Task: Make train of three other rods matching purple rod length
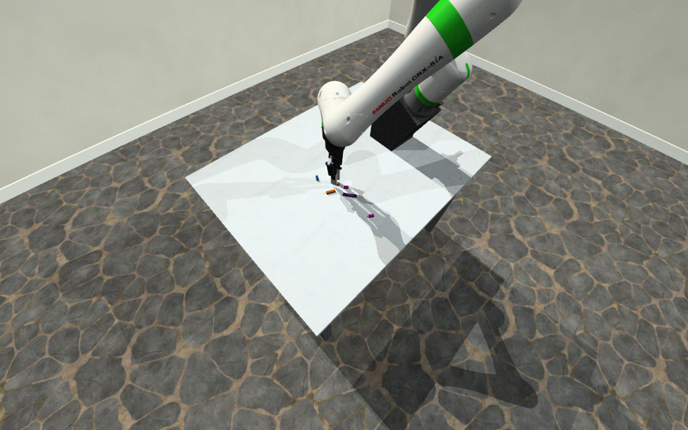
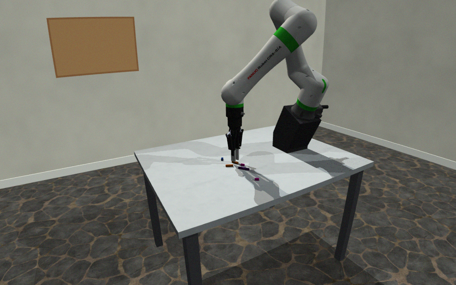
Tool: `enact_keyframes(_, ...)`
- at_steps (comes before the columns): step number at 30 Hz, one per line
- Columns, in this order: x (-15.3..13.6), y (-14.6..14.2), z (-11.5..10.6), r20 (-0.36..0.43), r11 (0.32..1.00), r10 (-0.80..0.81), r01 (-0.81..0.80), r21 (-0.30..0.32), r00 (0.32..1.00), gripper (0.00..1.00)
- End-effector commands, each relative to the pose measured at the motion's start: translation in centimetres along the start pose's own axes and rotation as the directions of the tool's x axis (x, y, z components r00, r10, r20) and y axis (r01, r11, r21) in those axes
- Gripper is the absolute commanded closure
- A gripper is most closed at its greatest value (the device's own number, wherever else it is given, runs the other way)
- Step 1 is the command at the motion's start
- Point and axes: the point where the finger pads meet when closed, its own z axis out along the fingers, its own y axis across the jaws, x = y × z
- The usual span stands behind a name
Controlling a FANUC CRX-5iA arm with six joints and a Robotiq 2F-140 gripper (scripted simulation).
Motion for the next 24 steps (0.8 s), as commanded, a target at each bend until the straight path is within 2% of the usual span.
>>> enact_keyframes(1,0.02,-0.01,-0.02,0.000,1.000,0.000,0.000,0.000,1.000,0.85)
enact_keyframes(24,0.02,-0.01,0.43,0.000,1.000,0.000,0.000,0.000,1.000,0.85)
